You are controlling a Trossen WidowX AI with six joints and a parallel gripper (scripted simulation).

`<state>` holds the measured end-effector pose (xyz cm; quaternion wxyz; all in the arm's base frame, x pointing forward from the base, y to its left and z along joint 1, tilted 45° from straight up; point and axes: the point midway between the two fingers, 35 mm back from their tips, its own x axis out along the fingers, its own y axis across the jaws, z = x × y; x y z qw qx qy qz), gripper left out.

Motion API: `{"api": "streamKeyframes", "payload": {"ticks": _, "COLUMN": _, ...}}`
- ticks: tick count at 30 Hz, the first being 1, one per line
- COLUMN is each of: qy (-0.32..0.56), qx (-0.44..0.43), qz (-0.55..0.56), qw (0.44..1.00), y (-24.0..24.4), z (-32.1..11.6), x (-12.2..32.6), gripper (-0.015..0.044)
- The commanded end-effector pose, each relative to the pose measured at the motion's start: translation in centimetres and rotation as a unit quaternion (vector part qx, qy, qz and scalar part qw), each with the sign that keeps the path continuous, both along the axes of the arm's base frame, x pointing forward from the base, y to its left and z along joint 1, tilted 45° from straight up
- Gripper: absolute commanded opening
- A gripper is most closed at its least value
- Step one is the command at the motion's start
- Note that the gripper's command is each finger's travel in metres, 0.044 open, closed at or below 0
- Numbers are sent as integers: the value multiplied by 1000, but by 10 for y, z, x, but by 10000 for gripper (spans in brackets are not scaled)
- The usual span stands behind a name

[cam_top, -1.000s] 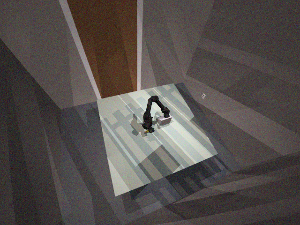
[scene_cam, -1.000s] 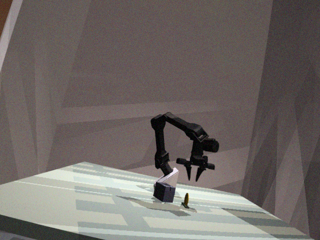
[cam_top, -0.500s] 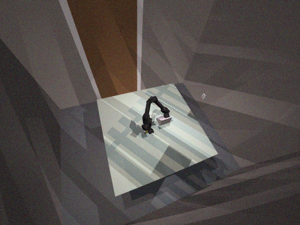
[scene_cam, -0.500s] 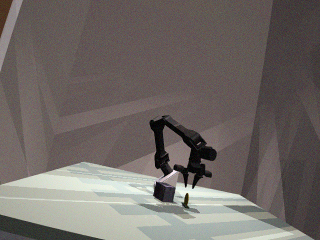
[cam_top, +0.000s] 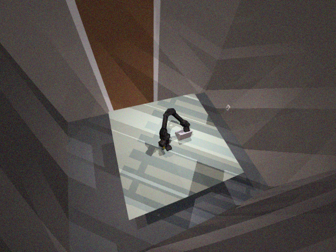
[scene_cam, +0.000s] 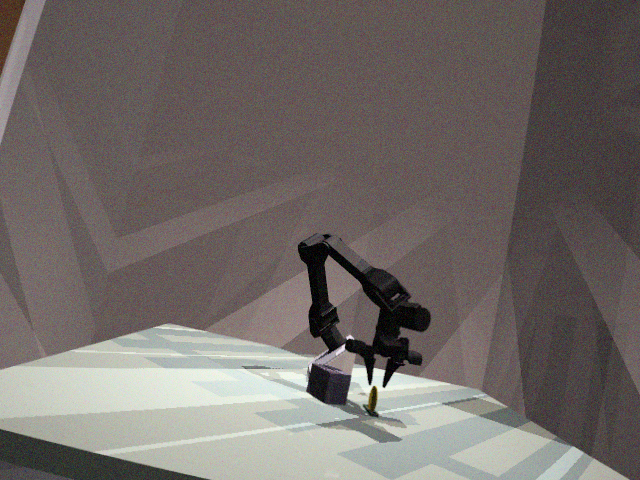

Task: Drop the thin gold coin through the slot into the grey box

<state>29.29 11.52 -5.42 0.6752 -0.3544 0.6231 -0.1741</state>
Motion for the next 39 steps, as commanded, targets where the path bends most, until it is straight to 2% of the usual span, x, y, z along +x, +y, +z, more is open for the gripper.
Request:
{"api": "streamKeyframes", "payload": {"ticks": 1, "qy": 2, "qx": -3, "qz": 3, "qw": 1000, "y": -5, "z": -4, "x": 1, "gripper": 161}}
{"api": "streamKeyframes", "payload": {"ticks": 32, "qy": 1, "qx": -5, "qz": 2, "qw": 1000, "y": -39, "z": -38, "x": 7, "gripper": 161}}
{"api": "streamKeyframes", "payload": {"ticks": 38, "qy": 1, "qx": -5, "qz": 2, "qw": 1000, "y": -39, "z": -38, "x": 7, "gripper": 3}}
{"api": "streamKeyframes", "payload": {"ticks": 39, "qy": 1, "qx": -5, "qz": 2, "qw": 1000, "y": -39, "z": -38, "x": 7, "gripper": 0}}
